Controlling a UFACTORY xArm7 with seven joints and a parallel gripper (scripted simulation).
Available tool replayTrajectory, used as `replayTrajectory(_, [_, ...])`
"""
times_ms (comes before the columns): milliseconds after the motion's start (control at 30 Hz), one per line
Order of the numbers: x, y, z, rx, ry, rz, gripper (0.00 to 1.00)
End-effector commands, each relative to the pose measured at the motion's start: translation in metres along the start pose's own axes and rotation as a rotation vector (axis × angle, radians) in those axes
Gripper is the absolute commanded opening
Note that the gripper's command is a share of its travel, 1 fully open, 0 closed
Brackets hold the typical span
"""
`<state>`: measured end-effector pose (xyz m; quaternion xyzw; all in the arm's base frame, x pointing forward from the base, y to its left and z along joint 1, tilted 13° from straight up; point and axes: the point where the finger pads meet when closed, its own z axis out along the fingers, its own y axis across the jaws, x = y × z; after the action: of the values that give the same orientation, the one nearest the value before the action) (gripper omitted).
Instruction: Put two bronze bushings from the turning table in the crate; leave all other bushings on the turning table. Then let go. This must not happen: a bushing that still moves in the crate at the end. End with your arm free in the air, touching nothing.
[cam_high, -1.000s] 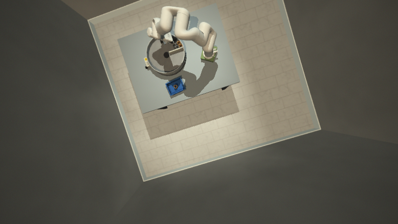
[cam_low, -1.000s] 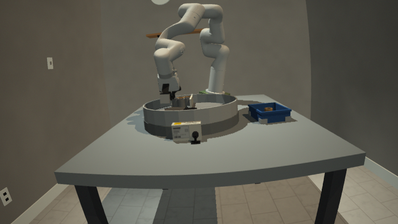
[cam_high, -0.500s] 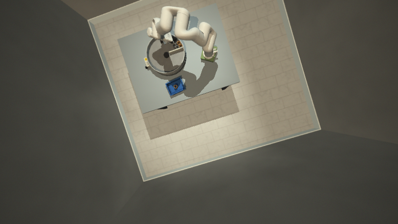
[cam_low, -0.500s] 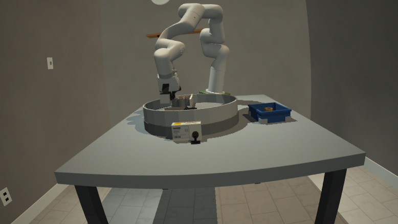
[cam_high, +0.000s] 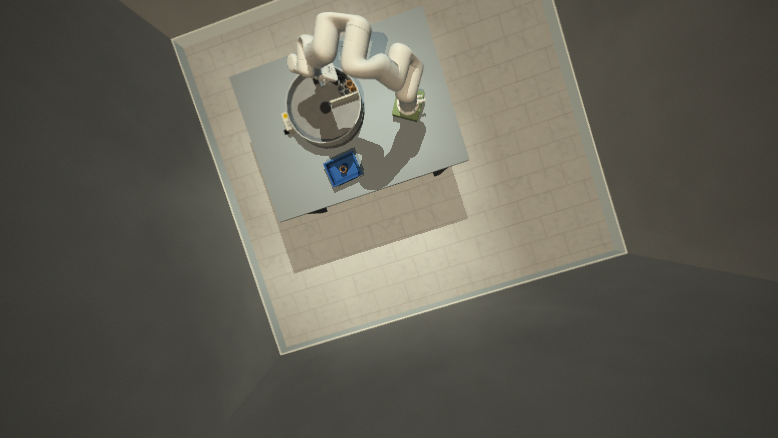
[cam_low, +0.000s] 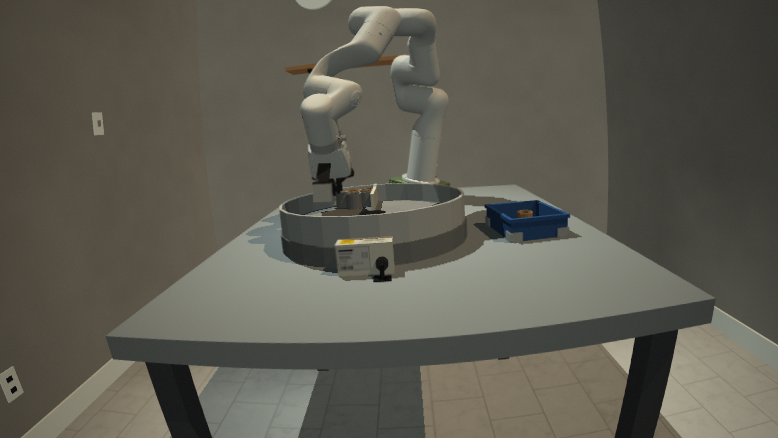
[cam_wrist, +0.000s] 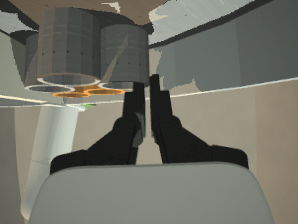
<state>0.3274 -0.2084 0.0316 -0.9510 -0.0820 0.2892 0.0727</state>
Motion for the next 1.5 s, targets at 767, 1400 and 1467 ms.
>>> replayTrajectory(767, [-0.049, 0.001, -0.059, -0.002, 0.003, 0.002, 0.0])
replayTrajectory(1400, [-0.041, -0.006, -0.067, -0.002, 0.003, 0.002, 0.0])
replayTrajectory(1467, [-0.029, -0.014, -0.076, -0.002, 0.003, 0.002, 0.0])
